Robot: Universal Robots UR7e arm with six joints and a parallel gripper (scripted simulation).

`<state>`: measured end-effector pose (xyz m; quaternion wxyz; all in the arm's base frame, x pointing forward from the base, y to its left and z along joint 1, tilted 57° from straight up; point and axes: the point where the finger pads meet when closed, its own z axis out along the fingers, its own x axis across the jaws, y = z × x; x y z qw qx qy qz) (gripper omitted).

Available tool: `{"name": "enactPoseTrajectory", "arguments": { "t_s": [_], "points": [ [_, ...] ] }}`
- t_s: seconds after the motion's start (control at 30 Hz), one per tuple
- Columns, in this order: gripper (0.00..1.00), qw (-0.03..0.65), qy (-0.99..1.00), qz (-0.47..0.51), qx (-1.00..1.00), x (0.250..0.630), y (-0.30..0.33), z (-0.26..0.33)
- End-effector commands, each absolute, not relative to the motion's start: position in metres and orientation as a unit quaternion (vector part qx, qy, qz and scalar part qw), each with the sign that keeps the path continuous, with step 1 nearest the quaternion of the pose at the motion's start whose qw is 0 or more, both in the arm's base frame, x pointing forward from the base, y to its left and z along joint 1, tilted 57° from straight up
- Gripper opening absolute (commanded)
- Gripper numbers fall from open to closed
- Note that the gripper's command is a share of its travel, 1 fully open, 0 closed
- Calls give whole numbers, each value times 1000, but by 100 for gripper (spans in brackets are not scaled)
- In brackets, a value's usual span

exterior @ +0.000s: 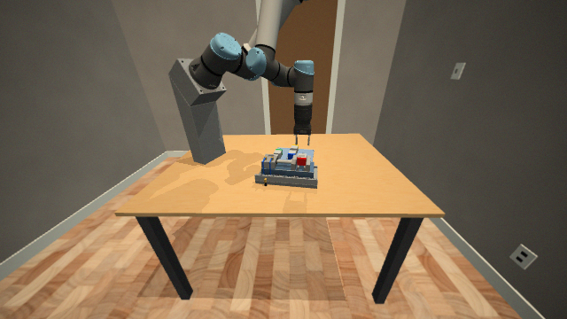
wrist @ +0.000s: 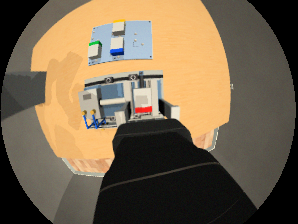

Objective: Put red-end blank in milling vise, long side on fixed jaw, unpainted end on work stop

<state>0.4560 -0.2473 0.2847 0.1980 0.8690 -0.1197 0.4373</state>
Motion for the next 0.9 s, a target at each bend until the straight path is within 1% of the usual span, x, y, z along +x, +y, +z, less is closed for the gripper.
{"name": "enactPoseTrajectory", "arguments": {
  "t_s": [0.0,0.07,0.23,0.63,0.87],
  "points": [
    [100,197,-119,437,869,452,-245,288],
    [100,197,-119,437,869,452,-245,288],
    [100,197,-119,437,870,425,-229,308],
    [100,197,-119,437,870,425,-229,308],
    [100,197,-119,437,870,432,-233,303]
  ]
}}
